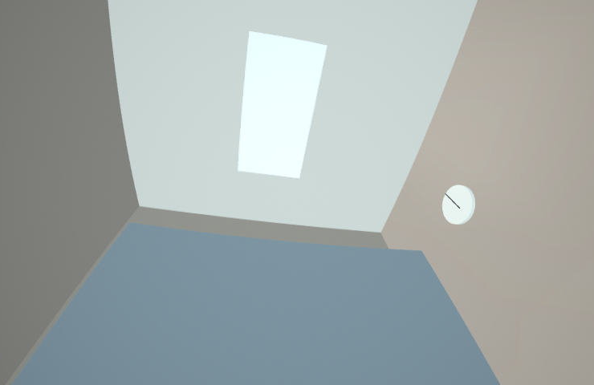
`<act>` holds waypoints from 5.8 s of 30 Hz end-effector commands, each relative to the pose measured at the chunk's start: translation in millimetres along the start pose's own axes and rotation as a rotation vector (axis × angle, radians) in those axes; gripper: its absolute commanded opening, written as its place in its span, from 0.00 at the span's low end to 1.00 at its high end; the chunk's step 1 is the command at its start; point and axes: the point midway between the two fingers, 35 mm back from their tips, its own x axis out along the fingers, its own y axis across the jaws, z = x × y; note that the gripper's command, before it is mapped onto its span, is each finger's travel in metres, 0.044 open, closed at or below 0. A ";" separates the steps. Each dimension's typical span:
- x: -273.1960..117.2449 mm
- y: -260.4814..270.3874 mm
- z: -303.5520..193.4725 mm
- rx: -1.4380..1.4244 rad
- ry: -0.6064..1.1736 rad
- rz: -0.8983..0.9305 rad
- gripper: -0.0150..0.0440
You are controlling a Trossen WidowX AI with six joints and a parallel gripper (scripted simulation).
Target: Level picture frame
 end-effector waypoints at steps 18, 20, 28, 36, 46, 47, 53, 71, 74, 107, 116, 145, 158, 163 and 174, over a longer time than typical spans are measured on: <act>0.2 2.4 -2.4 -0.003 0.007 0.013 0.25; 0.2 2.7 -2.6 -0.003 0.007 0.013 0.25; 0.2 2.7 -3.4 -0.003 0.007 0.013 0.25; 0.2 2.6 -3.9 -0.003 0.007 0.013 0.25; 0.2 1.6 -7.6 -0.003 0.007 0.013 0.25; 0.2 1.5 -8.2 -0.003 0.007 0.013 0.25; 0.2 3.2 -8.9 -0.003 0.007 0.013 0.25; 0.3 2.0 -8.7 -0.003 0.007 0.013 0.25; 0.3 1.0 -8.7 -0.002 0.007 0.013 0.25; 0.4 -5.8 -8.7 -0.033 0.007 0.002 0.25; 0.5 -5.7 -8.9 -0.106 0.007 0.002 0.25; 0.5 -5.5 -9.4 -0.252 0.005 0.003 0.25; 0.4 -5.4 -9.5 -0.268 0.005 0.003 0.48; 0.4 -5.4 -9.5 -0.268 0.005 0.003 0.69; -59.5 -0.8 -12.7 -0.115 -0.004 -0.019 0.69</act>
